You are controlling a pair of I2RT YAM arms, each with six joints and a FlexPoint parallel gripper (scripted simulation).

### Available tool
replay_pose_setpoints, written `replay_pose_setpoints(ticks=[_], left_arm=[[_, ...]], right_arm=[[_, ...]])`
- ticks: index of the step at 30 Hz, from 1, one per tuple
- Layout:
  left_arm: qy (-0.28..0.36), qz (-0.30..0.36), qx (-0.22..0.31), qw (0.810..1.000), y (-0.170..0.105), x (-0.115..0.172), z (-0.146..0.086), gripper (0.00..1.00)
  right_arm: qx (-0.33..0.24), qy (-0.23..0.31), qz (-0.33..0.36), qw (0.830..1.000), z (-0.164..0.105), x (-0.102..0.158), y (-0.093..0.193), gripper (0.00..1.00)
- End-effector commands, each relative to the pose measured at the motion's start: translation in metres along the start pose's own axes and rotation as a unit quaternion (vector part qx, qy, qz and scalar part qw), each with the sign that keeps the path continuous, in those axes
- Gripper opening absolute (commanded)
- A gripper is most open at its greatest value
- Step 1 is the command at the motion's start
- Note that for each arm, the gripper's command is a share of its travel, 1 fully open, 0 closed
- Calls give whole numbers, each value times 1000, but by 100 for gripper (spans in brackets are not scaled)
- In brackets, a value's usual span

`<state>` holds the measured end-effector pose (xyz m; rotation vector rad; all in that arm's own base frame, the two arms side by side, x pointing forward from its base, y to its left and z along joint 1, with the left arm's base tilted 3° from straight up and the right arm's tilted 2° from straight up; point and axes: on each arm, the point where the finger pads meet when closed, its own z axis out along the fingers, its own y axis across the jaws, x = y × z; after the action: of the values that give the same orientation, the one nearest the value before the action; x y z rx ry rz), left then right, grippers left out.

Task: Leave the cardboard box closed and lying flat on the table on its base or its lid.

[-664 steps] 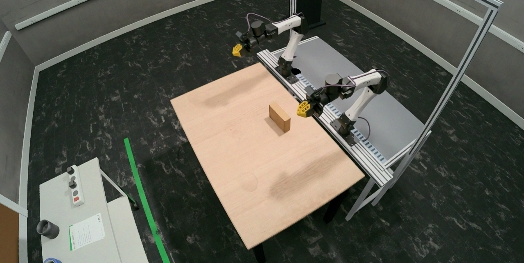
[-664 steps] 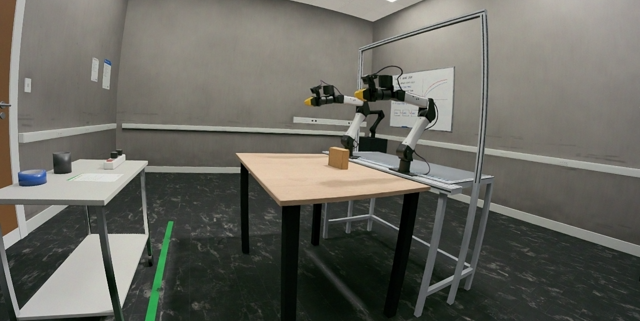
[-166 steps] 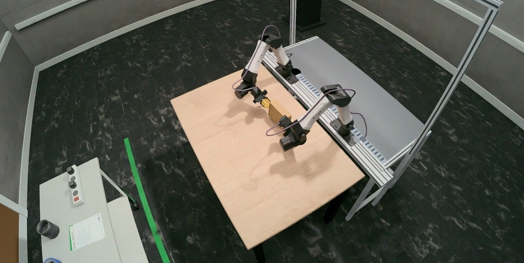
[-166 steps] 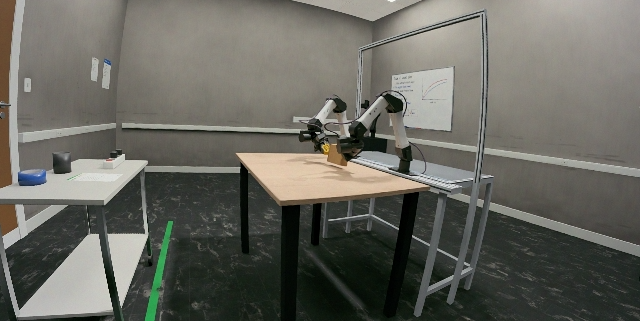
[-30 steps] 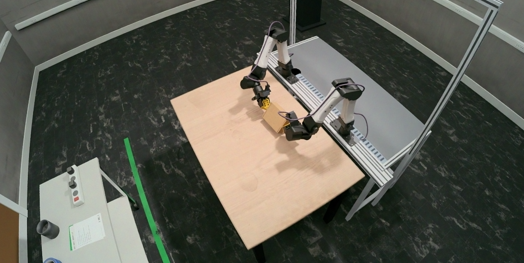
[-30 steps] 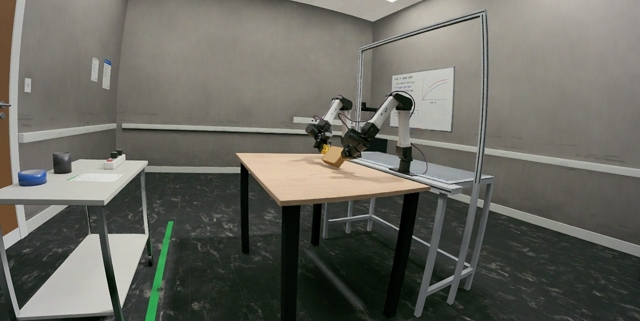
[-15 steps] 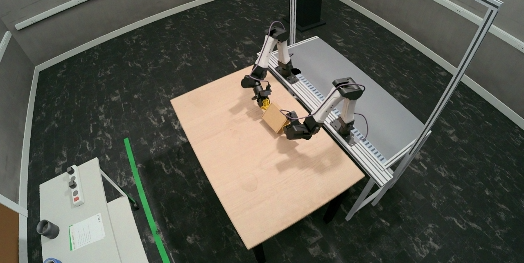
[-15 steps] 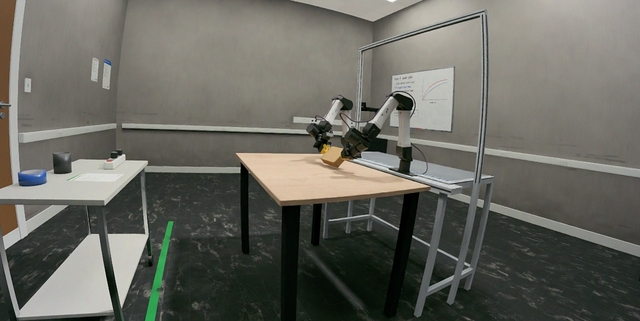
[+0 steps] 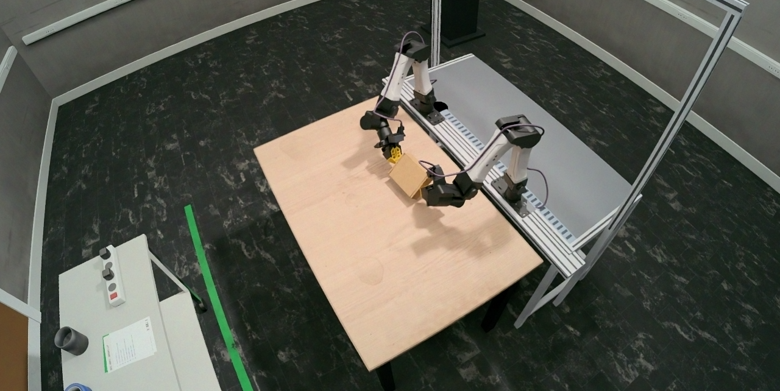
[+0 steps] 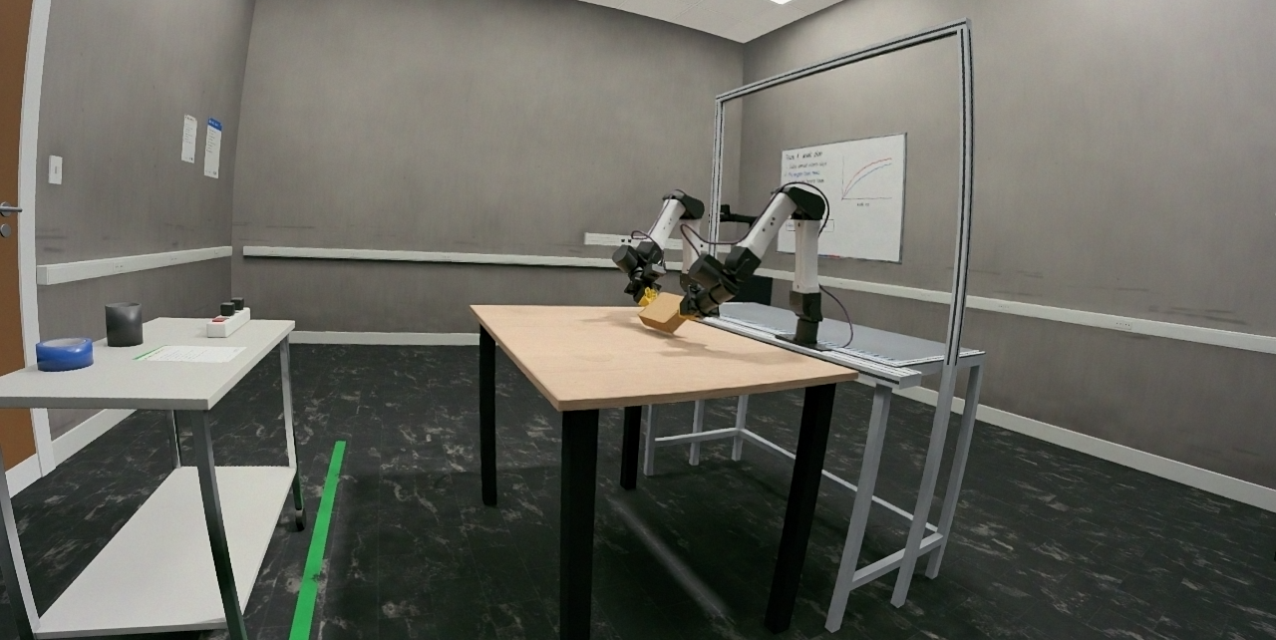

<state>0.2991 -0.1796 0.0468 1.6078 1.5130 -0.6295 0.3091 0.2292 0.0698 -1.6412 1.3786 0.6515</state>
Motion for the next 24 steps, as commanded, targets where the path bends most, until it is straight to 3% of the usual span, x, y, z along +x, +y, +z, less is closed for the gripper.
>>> replay_pose_setpoints(ticks=[1,24], left_arm=[[-22,48,-13,999,6,-19,1,0],[-22,84,-34,996,9,-20,2,0]], right_arm=[[11,-23,-44,999,0,-19,-2,0],[32,-24,-79,996,0,-19,-4,0]])
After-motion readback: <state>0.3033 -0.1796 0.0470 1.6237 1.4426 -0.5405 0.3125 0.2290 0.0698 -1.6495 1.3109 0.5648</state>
